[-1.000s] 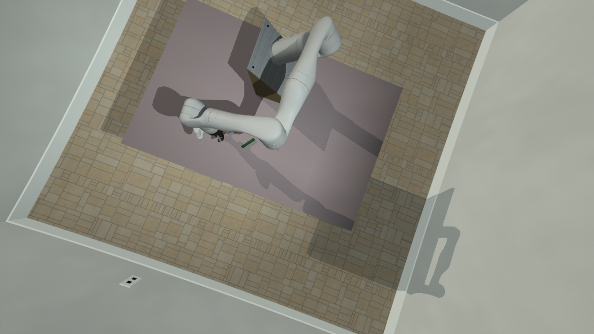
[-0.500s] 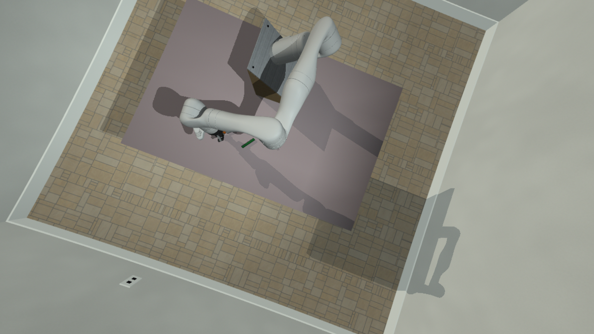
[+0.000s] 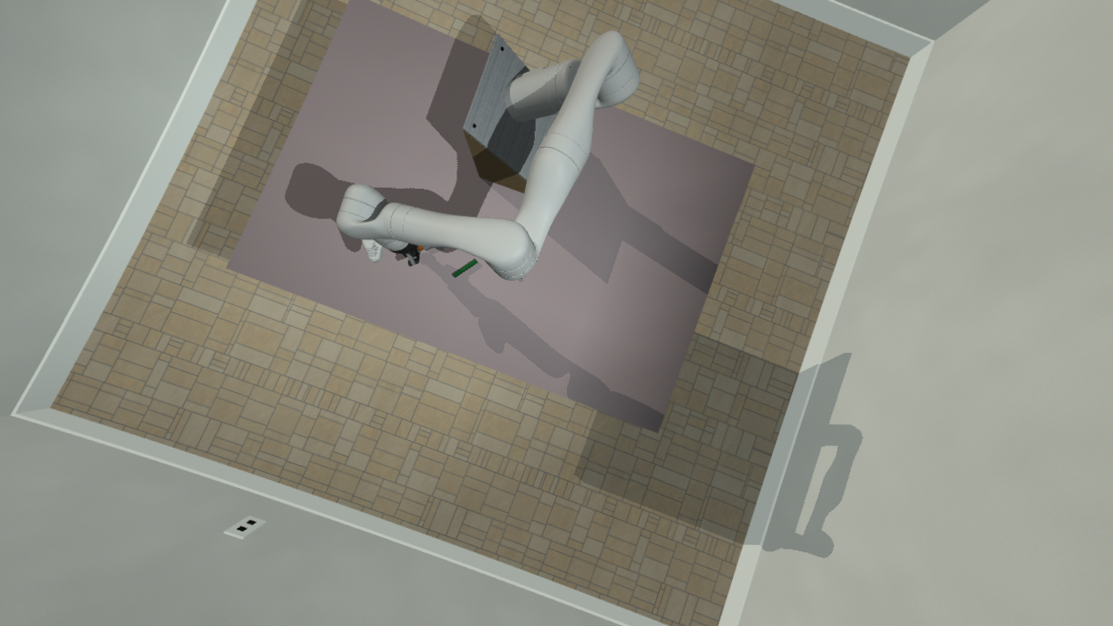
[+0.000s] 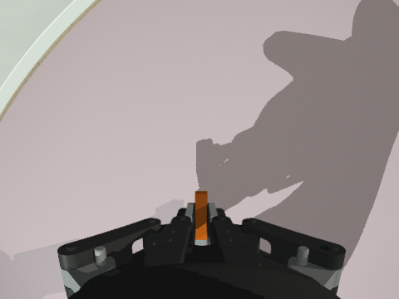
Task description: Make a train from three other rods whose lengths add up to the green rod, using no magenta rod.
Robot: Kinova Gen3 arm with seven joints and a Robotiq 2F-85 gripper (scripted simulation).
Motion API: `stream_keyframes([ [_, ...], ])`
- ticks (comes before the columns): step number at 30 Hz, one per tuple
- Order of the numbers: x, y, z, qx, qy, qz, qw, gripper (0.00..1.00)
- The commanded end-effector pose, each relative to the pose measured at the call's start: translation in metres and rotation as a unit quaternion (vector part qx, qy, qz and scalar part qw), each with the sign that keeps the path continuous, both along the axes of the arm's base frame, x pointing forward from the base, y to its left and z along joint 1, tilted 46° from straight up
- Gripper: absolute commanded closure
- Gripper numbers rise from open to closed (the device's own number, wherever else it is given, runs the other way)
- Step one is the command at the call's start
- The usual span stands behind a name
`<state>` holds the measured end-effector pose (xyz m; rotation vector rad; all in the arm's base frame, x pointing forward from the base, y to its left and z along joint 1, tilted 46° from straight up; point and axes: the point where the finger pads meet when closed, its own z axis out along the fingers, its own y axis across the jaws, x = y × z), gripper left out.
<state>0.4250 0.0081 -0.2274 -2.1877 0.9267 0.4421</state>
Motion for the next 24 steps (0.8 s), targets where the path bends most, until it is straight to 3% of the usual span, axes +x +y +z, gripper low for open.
stream_keyframes([
  [1, 0.0006, -0.0009, 0.0005, 0.0, -0.001, -0.001, 1.0, 0.95],
  [24, 0.0003, 0.0057, -0.0059, 0.0, -0.001, -0.001, 1.0, 0.95],
])
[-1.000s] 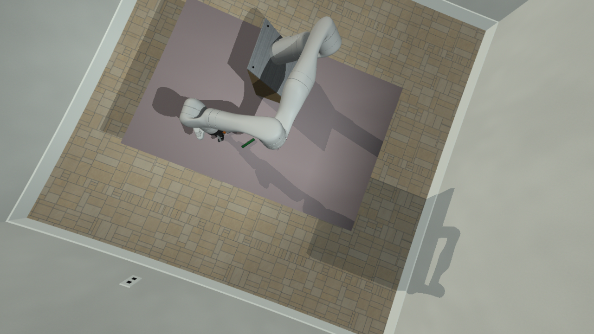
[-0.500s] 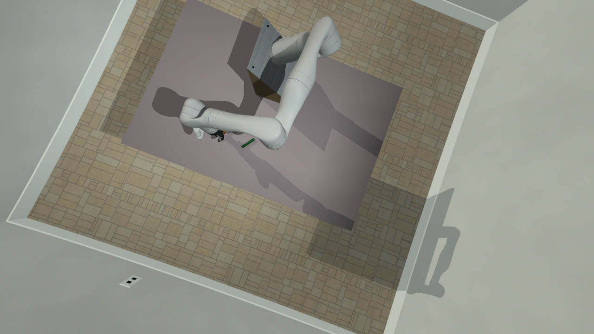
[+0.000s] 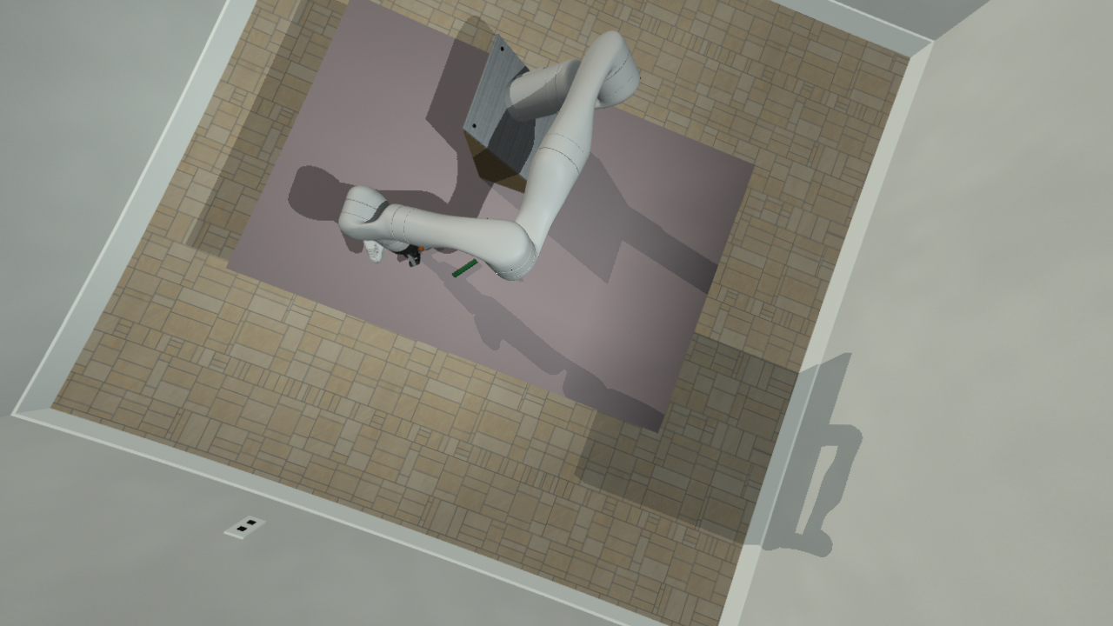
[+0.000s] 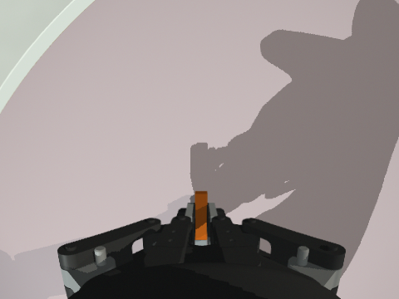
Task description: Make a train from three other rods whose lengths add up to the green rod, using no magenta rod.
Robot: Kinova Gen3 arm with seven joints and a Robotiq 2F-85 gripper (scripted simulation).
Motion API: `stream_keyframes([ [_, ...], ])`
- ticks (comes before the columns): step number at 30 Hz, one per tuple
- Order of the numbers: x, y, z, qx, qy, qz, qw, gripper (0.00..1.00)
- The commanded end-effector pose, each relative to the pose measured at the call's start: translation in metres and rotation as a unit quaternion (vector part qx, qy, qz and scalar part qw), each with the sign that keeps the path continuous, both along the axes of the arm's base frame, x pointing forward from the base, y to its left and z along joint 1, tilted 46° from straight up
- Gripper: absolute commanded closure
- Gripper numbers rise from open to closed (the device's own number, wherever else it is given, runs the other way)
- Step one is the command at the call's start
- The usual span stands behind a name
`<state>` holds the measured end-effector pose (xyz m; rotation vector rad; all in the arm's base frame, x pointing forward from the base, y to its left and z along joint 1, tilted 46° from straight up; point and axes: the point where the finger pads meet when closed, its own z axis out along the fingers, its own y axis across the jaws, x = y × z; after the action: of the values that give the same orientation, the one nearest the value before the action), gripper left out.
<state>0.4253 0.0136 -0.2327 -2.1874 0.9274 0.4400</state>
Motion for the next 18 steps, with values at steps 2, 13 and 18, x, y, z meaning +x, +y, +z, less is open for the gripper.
stream_keyframes([
  [2, -0.0001, 0.0011, -0.0015, 0.0, 0.0, 0.0, 1.0, 0.95],
  [13, -0.0001, 0.002, -0.0024, 0.0, 0.0, 0.0, 1.0, 0.95],
  [18, -0.0001, 0.002, -0.0024, 0.0, 0.0, 0.0, 1.0, 0.95],
])
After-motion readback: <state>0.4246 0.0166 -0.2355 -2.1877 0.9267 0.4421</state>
